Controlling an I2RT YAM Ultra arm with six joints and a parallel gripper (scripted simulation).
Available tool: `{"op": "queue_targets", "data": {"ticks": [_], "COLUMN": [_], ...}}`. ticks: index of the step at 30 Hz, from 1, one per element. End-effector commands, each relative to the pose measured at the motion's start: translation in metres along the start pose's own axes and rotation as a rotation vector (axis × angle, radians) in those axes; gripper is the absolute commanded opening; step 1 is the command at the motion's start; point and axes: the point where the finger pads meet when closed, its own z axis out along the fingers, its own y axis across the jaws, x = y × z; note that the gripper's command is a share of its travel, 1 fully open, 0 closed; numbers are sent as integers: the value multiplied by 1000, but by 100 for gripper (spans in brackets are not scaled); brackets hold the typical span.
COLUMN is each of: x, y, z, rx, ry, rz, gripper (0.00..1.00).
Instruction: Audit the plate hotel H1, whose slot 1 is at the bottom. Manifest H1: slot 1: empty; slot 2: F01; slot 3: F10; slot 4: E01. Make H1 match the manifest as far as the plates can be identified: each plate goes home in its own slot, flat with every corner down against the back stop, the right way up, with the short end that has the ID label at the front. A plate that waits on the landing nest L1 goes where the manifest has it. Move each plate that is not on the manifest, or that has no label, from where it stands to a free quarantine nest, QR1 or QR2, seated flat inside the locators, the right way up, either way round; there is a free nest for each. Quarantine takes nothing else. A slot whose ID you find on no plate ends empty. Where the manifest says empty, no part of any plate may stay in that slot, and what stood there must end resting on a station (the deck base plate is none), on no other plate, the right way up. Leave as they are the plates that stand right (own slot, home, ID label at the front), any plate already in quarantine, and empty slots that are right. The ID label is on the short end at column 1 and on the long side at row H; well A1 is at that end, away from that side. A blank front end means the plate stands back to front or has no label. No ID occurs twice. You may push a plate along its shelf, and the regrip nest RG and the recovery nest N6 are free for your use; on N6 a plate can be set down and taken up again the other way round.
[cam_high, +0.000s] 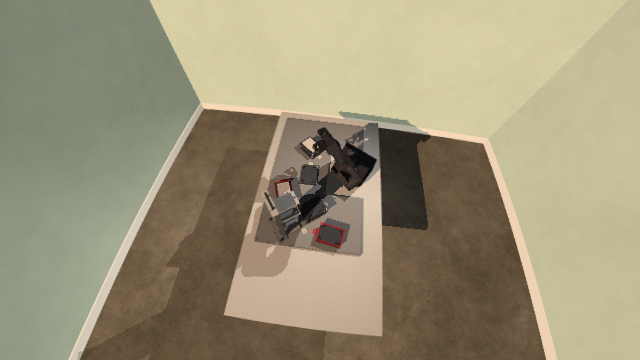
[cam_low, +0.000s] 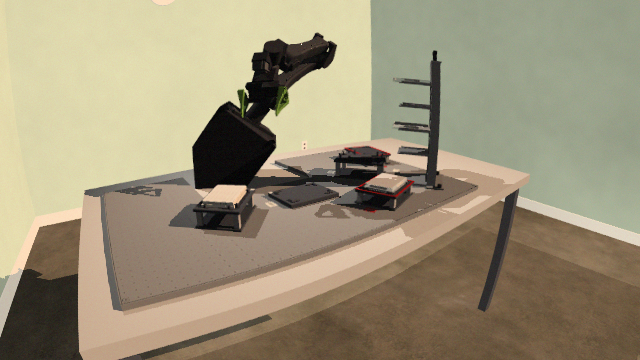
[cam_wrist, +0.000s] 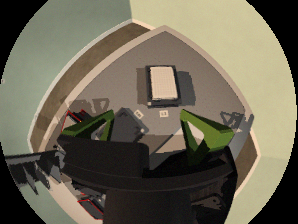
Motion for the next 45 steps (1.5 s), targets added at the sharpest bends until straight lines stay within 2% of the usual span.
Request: {"op": "queue_targets", "data": {"ticks": [1, 4, 6, 11, 13, 17, 23, 25, 26, 30, 31, 33, 37, 45], "x": [-3, -8, -1, -1, -10, -18, -18, -18, -23, -23, -1, 9, 14, 33], "y": [-8, -9, -18, -35, -38, -50, -64, -64, -60, -60, -59, -64, -64, -65], "z": [0, -1, 0, 0, -3, -5, -5, -5, -9, -9, 0, 8, 12, 30], "rx": [-24, -26, -24, -25, -27, -26, -25, -25, -23, -23, -35, -24, -24, -22], "ry": [-11, -22, -8, -9, -27, -40, -41, -41, -64, -65, -21, 2, 2, 2], "rz": [-42, -50, -39, -38, -54, -67, -68, -68, -92, -93, -70, -38, -38, -39], "gripper": [100, 100, 100, 100, 100, 100, 100, 100, 100, 100, 100, 100, 100, 100]}}
